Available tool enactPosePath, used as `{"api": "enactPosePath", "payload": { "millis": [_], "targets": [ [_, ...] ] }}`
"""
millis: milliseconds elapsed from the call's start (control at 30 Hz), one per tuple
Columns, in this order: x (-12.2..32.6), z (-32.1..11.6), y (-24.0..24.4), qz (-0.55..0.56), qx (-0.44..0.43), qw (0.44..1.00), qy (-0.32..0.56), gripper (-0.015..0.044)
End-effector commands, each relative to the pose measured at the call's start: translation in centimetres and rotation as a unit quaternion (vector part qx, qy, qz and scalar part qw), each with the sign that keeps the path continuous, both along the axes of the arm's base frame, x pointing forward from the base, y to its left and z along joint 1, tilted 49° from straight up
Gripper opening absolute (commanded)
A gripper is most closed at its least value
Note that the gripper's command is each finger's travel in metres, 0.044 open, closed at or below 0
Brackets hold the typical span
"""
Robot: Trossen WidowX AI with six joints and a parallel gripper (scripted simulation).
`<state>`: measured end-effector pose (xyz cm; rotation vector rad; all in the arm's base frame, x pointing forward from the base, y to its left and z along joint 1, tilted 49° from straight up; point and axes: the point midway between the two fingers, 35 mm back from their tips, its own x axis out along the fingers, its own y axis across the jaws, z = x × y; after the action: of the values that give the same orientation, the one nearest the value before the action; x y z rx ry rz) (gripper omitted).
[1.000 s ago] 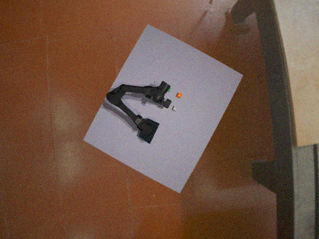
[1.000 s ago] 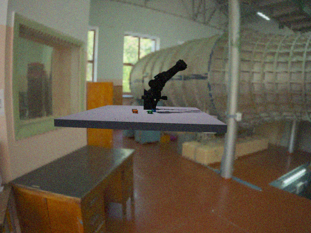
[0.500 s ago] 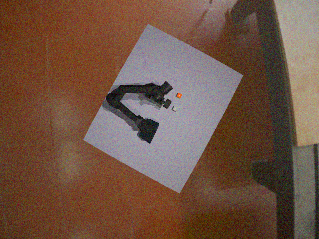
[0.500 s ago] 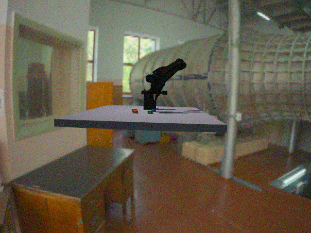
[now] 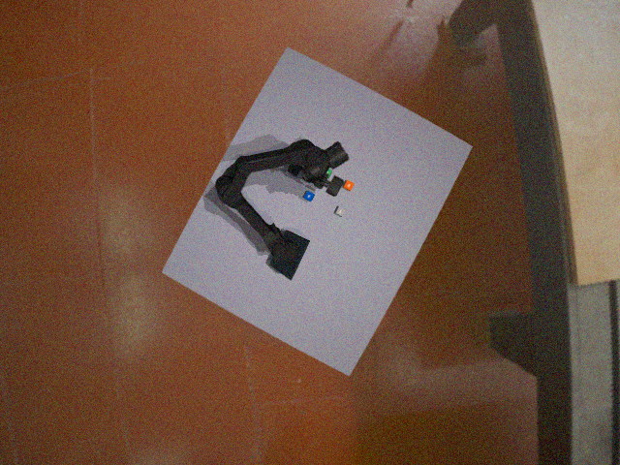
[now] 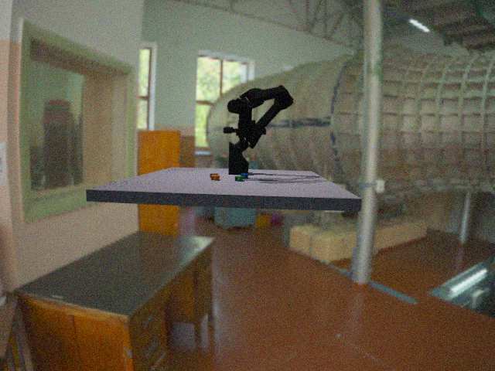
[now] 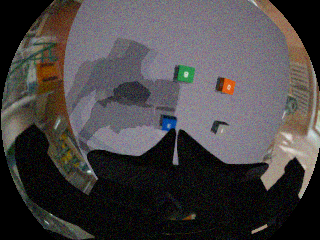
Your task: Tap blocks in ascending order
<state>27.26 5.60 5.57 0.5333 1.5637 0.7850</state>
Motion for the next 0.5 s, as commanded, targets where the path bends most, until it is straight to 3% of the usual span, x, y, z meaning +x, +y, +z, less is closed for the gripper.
{"api": "enactPosePath", "payload": {
  "millis": [0,100,233,367,467],
  "targets": [
    [3.8,-0.3,0.5,-0.001,0.002,1.0,-0.001,0.002],
    [6.2,-0.7,1.1,-0.001,0.003,1.0,-0.002,0.002],
    [6.4,-1.0,1.4,-0.001,0.003,1.0,-0.002,0.002],
    [5.6,-5.2,6.1,-0.001,0.004,1.0,-0.002,0.002],
    [5.2,-6.0,7.1,-0.001,0.005,1.0,-0.002,0.002]
  ]
}}
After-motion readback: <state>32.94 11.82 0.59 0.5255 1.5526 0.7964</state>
